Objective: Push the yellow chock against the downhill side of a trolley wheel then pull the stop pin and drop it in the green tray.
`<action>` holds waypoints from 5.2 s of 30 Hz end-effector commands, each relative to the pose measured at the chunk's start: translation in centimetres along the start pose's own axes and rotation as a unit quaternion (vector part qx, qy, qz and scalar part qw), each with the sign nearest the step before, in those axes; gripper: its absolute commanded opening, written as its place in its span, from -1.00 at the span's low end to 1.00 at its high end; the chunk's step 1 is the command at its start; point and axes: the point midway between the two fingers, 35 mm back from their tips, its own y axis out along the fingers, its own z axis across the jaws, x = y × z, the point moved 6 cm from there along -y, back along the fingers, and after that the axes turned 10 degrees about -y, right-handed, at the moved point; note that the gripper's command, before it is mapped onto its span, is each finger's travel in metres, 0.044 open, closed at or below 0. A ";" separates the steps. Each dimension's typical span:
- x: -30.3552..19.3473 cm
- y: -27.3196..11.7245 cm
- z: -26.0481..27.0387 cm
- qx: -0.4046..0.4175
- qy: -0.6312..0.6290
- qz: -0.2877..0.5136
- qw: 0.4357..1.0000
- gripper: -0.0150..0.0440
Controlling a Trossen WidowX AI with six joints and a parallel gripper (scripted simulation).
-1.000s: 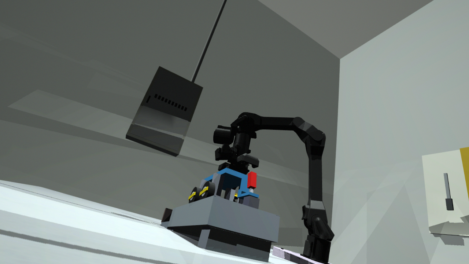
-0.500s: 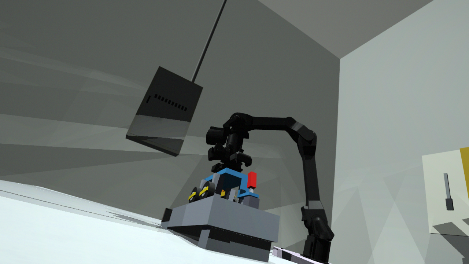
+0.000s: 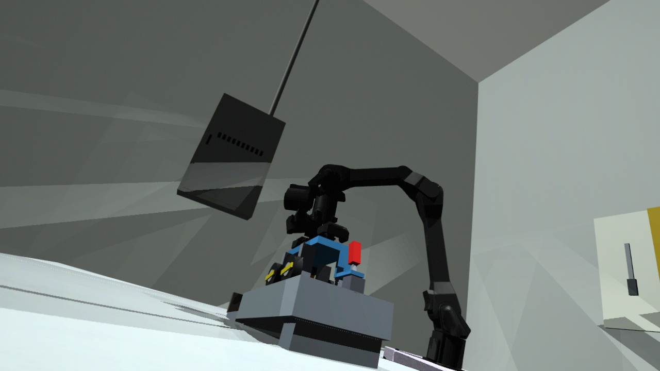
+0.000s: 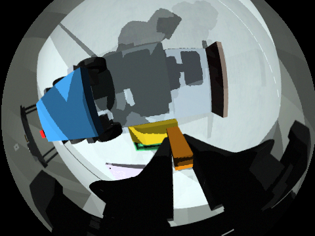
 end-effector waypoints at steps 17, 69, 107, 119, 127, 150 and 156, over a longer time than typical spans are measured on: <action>0.2 4.3 0.2 0.002 0.002 -0.002 1.000 -0.49; 0.5 4.3 3.5 0.001 0.000 0.000 1.000 -0.05; 2.4 -3.1 6.7 -0.021 0.080 -0.028 0.996 0.15; 4.6 -3.4 10.8 0.025 0.306 -0.030 0.951 0.15; 5.8 -3.6 13.8 0.055 0.449 -0.014 0.892 0.15; 7.2 -4.1 20.1 0.090 0.703 0.052 0.703 0.15; 7.3 -3.4 20.2 0.089 0.704 0.053 0.703 0.15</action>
